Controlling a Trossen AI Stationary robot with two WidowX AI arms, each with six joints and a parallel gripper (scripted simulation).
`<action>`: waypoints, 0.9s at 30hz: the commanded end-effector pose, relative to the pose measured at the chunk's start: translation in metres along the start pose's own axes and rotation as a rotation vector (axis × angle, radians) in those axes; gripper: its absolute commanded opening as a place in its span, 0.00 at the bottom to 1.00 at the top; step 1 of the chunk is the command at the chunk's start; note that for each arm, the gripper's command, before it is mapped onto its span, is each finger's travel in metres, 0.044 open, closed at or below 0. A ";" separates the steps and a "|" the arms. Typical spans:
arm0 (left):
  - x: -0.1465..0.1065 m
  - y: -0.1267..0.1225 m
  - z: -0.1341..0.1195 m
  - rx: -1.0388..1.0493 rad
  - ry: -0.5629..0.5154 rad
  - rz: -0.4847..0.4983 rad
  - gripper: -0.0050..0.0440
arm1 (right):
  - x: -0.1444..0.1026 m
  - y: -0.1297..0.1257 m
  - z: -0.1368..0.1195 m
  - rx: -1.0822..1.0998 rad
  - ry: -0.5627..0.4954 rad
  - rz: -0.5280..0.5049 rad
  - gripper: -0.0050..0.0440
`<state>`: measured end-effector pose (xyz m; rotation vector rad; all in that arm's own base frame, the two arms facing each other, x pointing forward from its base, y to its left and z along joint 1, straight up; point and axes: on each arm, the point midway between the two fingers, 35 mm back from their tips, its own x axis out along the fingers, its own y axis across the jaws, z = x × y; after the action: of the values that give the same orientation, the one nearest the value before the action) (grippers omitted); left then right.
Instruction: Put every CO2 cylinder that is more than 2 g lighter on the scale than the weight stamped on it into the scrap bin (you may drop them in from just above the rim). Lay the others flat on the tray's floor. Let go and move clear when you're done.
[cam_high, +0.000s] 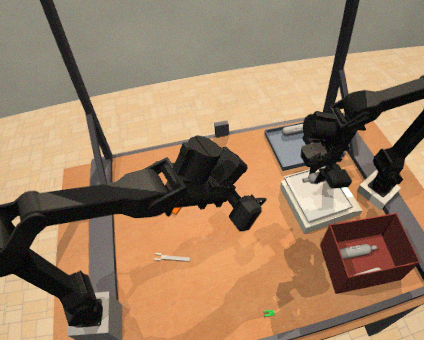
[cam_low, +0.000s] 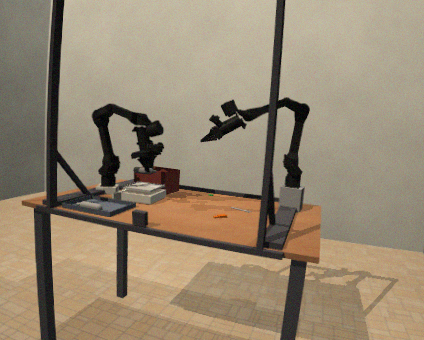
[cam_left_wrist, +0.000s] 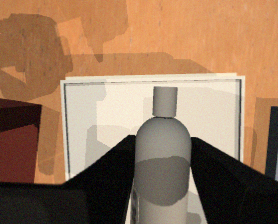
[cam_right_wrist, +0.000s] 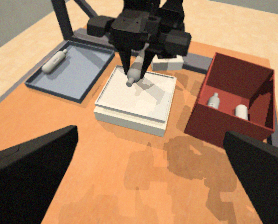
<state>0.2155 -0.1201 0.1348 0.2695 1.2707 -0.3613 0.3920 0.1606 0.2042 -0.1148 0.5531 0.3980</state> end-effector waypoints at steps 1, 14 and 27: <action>-0.030 0.000 0.011 0.003 -0.008 -0.002 0.09 | -0.005 0.001 0.008 -0.002 -0.024 0.003 1.00; -0.039 0.036 0.022 -0.014 -0.028 -0.004 0.00 | 0.002 -0.006 0.010 0.093 -0.024 -0.156 1.00; -0.053 0.144 0.021 -0.034 -0.117 0.012 0.00 | -0.003 -0.017 0.011 0.296 -0.120 -0.526 1.00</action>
<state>0.2619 -0.0252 0.1770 0.2279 1.2239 -0.3224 0.3991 0.1463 0.2026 0.0052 0.4947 -0.0646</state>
